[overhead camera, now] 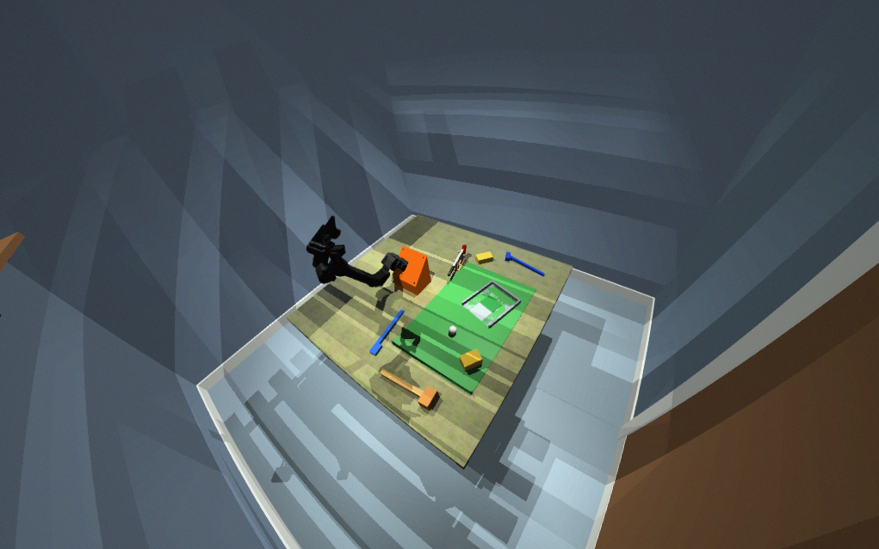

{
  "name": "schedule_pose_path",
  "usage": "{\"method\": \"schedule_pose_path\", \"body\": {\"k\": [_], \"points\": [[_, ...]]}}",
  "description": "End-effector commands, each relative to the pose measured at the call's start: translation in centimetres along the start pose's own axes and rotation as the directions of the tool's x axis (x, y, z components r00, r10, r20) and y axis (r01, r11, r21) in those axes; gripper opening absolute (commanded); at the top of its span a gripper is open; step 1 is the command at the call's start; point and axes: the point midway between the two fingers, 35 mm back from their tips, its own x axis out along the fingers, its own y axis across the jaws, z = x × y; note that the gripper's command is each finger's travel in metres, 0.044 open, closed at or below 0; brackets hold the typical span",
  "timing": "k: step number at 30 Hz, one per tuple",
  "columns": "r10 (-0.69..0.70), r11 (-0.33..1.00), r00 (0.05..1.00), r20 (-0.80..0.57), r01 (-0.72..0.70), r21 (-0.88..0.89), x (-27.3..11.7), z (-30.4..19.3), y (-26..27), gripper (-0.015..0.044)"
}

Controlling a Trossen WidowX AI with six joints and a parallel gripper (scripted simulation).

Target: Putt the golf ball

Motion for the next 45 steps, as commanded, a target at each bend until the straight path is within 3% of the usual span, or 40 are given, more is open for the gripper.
{"method": "schedule_pose_path", "body": {"k": [1,5,14,21,27,35,38,45], "points": [[0.003,1.0,1.0,0.001,-0.003,-0.004,0.0,-0.1,0.0,0.0426],[0.063,0.993,0.998,0.015,-0.061,-0.102,-0.3,-1.5,-0.4,0.044],[0.108,0.865,0.993,0.037,-0.075,-0.497,1.0,-6.3,-6.1,0.044],[0.108,0.614,0.992,0.069,-0.012,-0.789,3.9,-8.5,-12.0,0.044],[0.104,0.314,0.987,0.126,0.088,-0.945,7.4,-8.0,-17.2,0.044],[0.066,-0.141,0.971,0.23,0.237,-0.961,12.4,-4.2,-23.5,0.044],[0.052,-0.254,0.963,0.264,0.268,-0.929,13.7,-2.6,-25.1,0.044],[0.001,-0.586,0.909,0.416,0.338,-0.737,17.6,4.5,-30.8,0.044]]}}
